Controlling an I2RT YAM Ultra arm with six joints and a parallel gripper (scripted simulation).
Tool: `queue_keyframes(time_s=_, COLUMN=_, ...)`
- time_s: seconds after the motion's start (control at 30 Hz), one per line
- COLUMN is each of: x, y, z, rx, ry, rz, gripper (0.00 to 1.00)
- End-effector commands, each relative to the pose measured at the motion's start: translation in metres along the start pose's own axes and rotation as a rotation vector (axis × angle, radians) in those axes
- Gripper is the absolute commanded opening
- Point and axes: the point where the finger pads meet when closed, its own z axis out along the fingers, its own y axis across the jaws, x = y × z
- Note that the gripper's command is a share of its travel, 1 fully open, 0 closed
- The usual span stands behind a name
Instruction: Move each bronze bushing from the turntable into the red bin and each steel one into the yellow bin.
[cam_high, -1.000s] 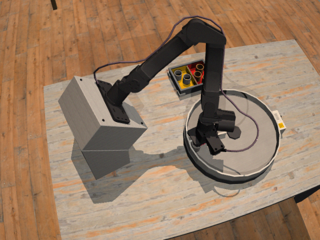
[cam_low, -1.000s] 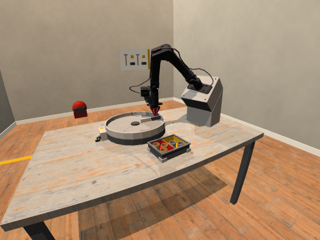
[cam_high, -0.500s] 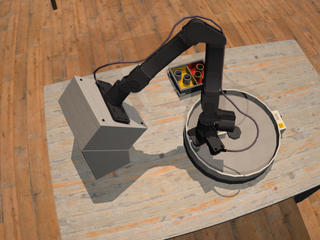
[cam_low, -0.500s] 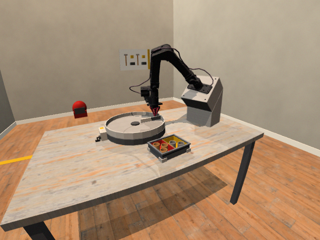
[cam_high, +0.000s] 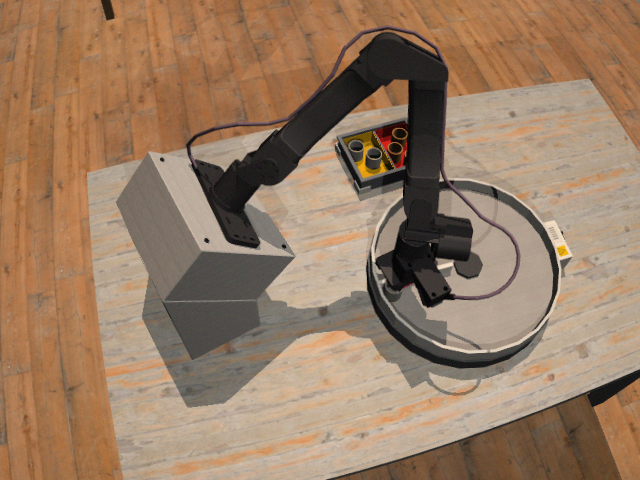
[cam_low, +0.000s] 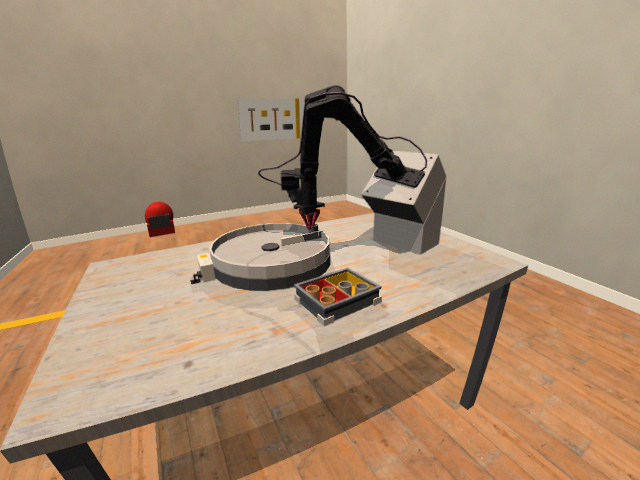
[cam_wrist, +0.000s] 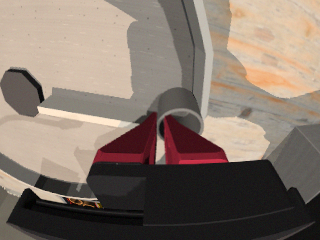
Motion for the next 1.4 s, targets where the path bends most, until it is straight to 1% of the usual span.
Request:
queue_keyframes(time_s=0.0, x=-0.004, y=0.002, z=-0.025, rx=-0.010, ry=-0.012, rz=0.003, gripper=0.00)
queue_keyframes(time_s=0.07, x=-0.004, y=0.002, z=-0.025, rx=-0.010, ry=-0.012, rz=0.003, gripper=0.00)
queue_keyframes(time_s=0.17, x=-0.009, y=0.011, z=-0.042, rx=-0.025, ry=-0.024, rz=-0.010, gripper=0.00)
queue_keyframes(time_s=0.27, x=-0.009, y=0.010, z=-0.056, rx=-0.024, ry=-0.025, rz=-0.011, gripper=0.00)
queue_keyframes(time_s=0.43, x=-0.008, y=0.010, z=-0.067, rx=-0.024, ry=-0.025, rz=-0.011, gripper=0.00)
queue_keyframes(time_s=0.7, x=-0.007, y=0.005, z=-0.066, rx=-0.012, ry=-0.021, rz=-0.003, gripper=0.00)
queue_keyframes(time_s=1.37, x=-0.008, y=0.006, z=-0.066, rx=-0.016, ry=-0.025, rz=-0.003, gripper=0.00)
